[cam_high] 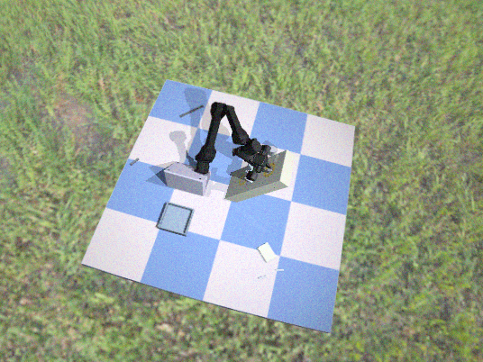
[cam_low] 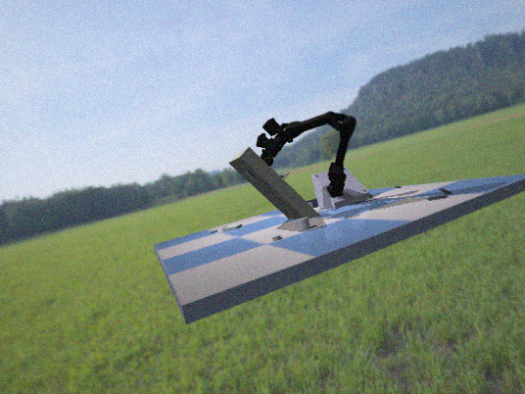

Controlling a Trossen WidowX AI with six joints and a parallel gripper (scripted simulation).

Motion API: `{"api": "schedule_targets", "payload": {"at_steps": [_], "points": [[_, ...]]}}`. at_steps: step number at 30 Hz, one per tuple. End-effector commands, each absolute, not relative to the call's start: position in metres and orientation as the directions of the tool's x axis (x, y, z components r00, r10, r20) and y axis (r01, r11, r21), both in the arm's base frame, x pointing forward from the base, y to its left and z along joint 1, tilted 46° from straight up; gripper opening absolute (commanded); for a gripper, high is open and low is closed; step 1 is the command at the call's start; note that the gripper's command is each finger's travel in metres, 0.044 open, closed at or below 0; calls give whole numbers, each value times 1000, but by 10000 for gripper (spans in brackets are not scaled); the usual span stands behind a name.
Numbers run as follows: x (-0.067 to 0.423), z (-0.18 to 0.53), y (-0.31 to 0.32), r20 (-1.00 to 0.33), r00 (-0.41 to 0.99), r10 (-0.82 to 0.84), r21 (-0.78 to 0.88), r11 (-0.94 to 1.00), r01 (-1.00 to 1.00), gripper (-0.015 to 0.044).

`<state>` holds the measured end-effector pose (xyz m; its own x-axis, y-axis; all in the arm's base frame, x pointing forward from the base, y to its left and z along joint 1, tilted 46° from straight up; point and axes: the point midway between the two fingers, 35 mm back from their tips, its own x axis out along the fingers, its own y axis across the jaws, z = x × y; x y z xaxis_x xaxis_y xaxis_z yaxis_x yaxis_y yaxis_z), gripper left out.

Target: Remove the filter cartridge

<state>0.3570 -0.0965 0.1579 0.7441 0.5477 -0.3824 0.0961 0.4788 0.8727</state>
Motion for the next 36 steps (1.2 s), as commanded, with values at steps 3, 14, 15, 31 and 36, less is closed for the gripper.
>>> {"api": "schedule_targets", "payload": {"at_steps": [3, 14, 15, 31, 36], "points": [[357, 158, -96, -383, 743, 549, 872, 480, 96, 39], [359, 156, -94, -388, 742, 547, 908, 364, 207, 0], [360, 156, -94, -389, 742, 547, 913, 339, 229, 0], [361, 155, -93, -390, 741, 546, 843, -113, 526, 0], [361, 155, -93, -390, 741, 546, 765, -256, 591, 0]]}}
